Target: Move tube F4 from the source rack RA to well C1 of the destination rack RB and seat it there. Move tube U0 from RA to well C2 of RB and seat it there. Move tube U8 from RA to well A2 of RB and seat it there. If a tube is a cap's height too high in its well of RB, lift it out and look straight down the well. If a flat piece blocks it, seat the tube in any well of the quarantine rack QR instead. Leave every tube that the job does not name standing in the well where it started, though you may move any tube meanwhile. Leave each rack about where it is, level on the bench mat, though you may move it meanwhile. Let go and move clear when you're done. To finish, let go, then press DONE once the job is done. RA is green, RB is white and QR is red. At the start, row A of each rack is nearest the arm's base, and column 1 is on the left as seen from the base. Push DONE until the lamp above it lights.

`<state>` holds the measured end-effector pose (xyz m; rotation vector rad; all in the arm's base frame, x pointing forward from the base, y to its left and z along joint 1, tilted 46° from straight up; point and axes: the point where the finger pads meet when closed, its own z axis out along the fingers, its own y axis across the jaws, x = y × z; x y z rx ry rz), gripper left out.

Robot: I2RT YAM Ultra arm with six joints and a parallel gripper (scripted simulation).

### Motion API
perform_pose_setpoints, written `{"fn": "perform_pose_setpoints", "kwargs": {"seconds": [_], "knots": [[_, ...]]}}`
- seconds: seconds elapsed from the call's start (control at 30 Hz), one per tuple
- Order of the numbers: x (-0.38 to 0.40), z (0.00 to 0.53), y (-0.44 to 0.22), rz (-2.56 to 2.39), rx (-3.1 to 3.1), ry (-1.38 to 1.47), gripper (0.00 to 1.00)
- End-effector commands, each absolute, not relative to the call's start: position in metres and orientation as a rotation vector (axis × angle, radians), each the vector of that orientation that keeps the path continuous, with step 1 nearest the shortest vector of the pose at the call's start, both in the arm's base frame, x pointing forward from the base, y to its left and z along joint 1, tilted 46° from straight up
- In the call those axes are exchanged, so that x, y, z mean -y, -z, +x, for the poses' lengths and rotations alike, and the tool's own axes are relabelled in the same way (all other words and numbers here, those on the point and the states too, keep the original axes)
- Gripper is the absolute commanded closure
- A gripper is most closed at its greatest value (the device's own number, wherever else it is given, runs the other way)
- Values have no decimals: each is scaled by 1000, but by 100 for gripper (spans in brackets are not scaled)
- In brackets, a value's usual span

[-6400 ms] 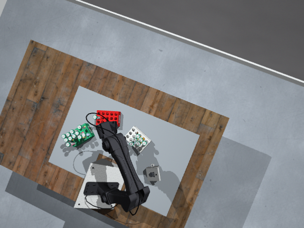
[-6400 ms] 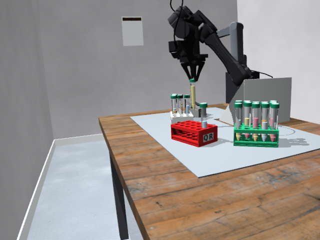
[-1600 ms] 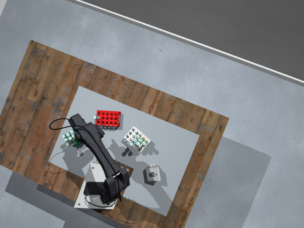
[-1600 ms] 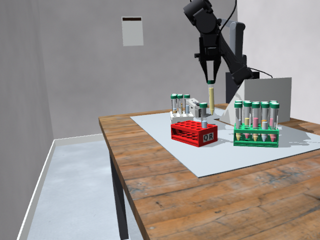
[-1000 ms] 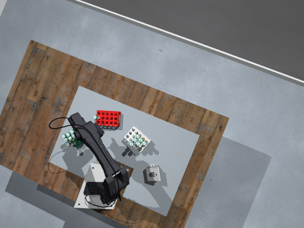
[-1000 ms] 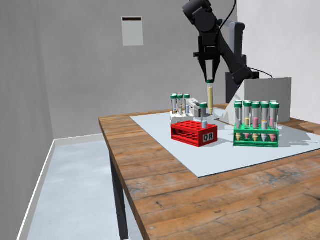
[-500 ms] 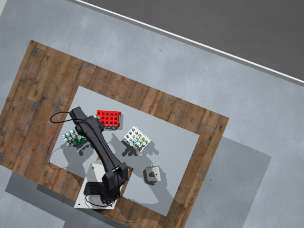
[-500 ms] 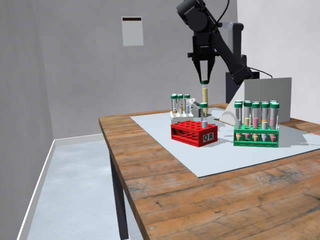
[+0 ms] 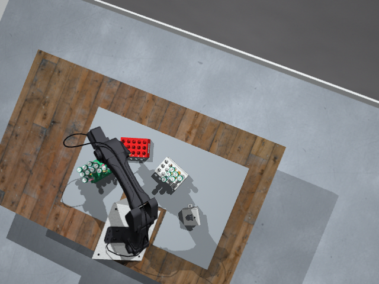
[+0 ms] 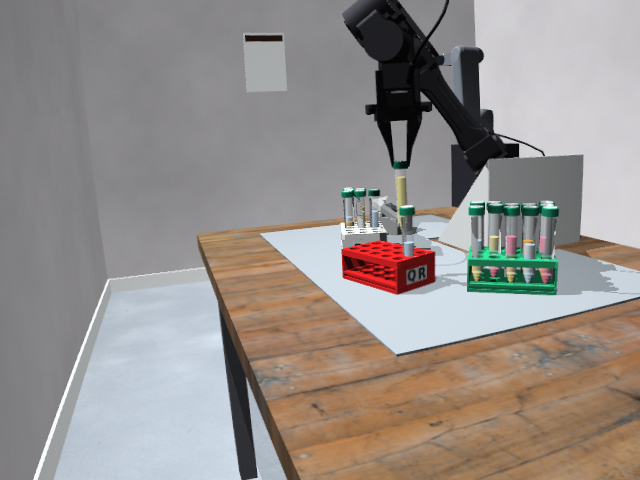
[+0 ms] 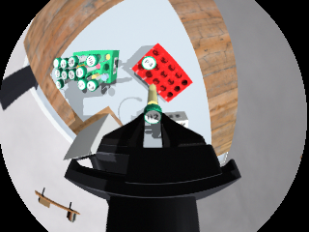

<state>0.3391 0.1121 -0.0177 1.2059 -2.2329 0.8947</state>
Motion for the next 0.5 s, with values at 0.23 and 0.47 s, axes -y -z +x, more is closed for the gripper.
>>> {"fn": "perform_pose_setpoints", "kwargs": {"seconds": [0.23, 0.47], "knots": [[-121, 356, 14, 1238, 2221, -911, 100], [-123, 369, 18, 1236, 2236, -912, 100]]}}
